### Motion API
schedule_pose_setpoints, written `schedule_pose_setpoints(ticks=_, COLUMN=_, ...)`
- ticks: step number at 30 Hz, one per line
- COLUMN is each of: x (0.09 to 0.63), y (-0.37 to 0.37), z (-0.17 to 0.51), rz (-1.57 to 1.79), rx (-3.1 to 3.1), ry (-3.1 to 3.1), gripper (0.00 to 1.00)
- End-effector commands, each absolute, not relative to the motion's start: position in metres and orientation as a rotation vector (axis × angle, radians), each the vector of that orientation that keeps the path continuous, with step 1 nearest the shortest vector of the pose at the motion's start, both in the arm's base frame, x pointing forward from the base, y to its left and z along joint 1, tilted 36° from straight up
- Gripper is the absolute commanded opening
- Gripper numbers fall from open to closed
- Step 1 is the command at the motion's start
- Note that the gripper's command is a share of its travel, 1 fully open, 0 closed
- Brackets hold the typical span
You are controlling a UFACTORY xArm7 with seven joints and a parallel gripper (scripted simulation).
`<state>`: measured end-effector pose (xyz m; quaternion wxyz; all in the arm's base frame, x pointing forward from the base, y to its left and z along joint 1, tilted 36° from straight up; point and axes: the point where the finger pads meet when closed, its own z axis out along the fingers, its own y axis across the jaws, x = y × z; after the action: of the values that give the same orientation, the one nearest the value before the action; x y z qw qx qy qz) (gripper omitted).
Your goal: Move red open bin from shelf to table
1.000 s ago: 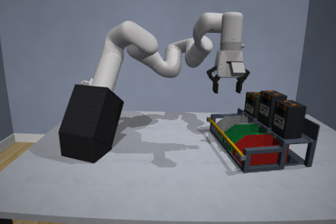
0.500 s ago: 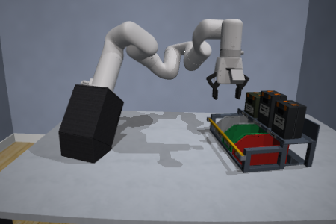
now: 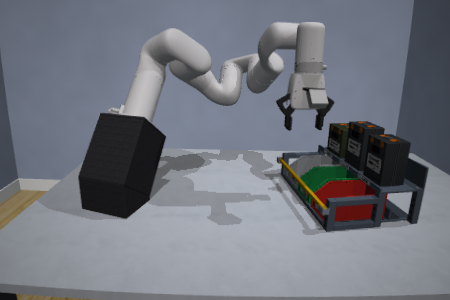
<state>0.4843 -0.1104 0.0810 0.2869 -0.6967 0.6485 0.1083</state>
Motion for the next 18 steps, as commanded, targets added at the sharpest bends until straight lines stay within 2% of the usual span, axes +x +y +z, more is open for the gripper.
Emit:
schedule_pose_setpoints(ticks=1, x=0.4844, y=-0.1117, z=0.0826, rz=0.284, rx=-1.86, ry=1.734, gripper=1.0)
schedule_pose_setpoints(ticks=18, x=0.4832, y=-0.1146, z=0.0868, rz=0.284, rx=-1.86, ry=1.734, gripper=1.0)
